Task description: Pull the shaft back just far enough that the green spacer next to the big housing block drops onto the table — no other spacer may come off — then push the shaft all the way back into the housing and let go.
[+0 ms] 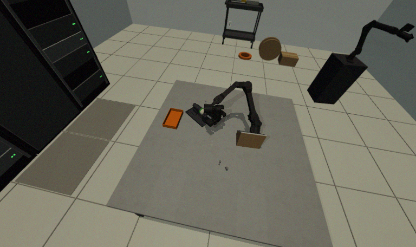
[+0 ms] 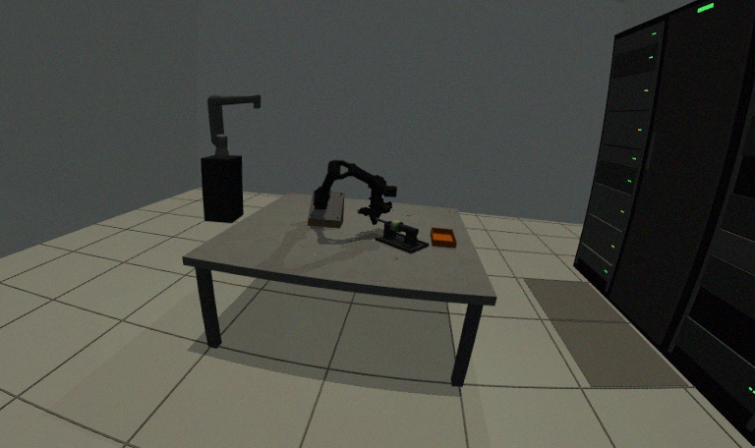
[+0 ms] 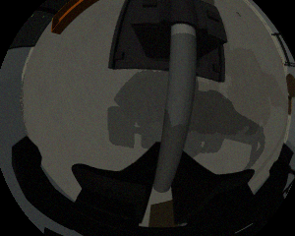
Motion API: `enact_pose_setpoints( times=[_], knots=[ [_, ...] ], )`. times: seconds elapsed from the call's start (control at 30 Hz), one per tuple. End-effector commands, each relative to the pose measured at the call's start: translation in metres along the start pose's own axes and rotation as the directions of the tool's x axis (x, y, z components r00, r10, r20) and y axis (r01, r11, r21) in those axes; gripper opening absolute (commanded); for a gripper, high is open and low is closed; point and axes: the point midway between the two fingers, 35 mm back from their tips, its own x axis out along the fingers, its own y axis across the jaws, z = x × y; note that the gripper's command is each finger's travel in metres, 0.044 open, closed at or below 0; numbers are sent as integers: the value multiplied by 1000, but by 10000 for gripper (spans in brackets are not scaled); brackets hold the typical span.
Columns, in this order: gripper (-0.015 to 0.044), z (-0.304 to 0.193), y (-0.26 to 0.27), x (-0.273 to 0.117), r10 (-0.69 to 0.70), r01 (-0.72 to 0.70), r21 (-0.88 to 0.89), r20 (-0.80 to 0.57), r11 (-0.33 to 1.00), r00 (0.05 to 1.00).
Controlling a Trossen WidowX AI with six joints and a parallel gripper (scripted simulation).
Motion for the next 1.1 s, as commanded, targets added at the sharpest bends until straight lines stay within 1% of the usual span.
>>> enact_pose_setpoints(
  times=[0.0,1.07],
  knots=[
    [0,-2,0,0,0,0,0,-5,1000,1000],
    [0,-5,0,0,0,0,0,-5,1000,1000]
  ],
)
